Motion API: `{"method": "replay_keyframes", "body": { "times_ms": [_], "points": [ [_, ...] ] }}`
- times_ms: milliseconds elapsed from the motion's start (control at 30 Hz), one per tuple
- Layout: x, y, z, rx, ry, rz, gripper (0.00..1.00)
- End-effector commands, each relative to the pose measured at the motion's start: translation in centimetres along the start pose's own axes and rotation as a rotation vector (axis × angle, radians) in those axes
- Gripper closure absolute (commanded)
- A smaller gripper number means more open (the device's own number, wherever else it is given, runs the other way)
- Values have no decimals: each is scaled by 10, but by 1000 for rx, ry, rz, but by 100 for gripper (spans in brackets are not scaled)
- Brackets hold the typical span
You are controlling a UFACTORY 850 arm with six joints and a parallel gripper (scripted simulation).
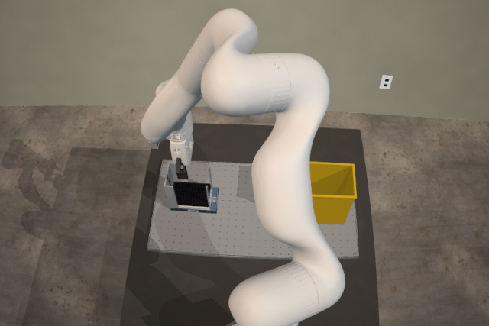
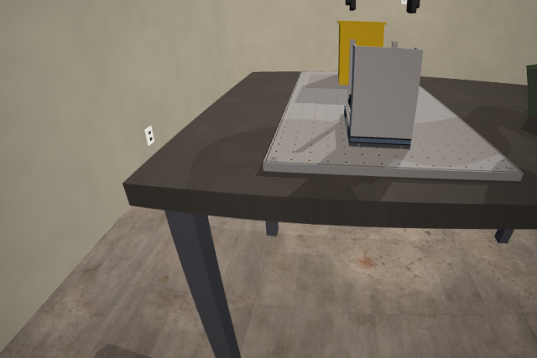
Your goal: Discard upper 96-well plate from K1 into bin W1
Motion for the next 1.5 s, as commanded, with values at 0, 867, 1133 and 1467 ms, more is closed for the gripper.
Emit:
{"method": "replay_keyframes", "body": {
  "times_ms": [0, 867, 1133, 1467],
  "points": [
    [-6, 1, 0, 0, 1, -2, 0],
    [-42, 1, 0, 0, 1, -2, 0],
    [-56, 1, 0, 0, 1, -2, 0],
    [-69, 1, 0, 0, 1, -2, 0]
  ]
}}
Point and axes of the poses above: the point where the finger pads meet when closed, its own x axis back along the fingers, its own y axis across the jaws, z = x × y, the point moved 10 cm from there along x, back along the fingers, and after that the axes turned 11 degrees about x, right-handed, at the moved point
